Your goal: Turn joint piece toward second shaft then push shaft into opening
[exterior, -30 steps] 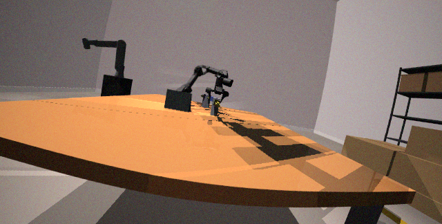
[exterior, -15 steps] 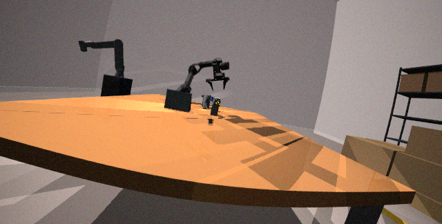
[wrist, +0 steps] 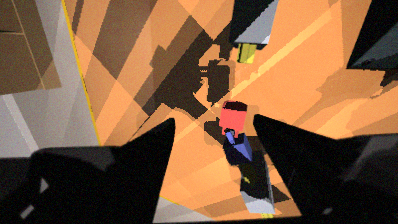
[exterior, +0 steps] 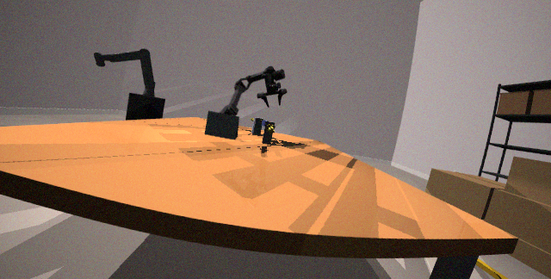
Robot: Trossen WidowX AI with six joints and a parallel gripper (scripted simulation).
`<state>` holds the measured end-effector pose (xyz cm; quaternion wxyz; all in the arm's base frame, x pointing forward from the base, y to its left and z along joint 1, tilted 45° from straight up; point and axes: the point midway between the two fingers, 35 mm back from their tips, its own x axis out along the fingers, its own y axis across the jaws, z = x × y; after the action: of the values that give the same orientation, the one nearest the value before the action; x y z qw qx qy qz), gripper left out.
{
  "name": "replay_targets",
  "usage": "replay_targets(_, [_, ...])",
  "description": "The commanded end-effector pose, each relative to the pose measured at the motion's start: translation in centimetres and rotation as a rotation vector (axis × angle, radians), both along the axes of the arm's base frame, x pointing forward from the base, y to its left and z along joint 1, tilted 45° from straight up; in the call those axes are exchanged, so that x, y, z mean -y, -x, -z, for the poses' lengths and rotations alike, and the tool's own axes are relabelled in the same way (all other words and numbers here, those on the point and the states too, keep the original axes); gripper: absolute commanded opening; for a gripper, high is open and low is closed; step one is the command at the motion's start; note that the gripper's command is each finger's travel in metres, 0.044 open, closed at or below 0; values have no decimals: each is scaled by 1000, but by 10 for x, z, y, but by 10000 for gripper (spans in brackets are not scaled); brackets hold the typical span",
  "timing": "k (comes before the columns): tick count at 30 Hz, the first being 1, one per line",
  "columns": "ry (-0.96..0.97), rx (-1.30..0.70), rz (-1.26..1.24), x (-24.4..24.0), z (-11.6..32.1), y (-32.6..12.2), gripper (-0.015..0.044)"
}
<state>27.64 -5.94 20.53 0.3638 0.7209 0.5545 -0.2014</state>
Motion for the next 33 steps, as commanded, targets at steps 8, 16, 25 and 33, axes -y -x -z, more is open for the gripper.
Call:
replay_targets(8, [36, -200, -82, 89, 131, -16, 72])
replay_targets(16, [-6, -328, -180, 126, 234, 7, 0])
replay_targets(25, [-8, -331, -183, 126, 236, 8, 0])
replay_targets(33, [-8, -331, -183, 121, 243, 8, 0])
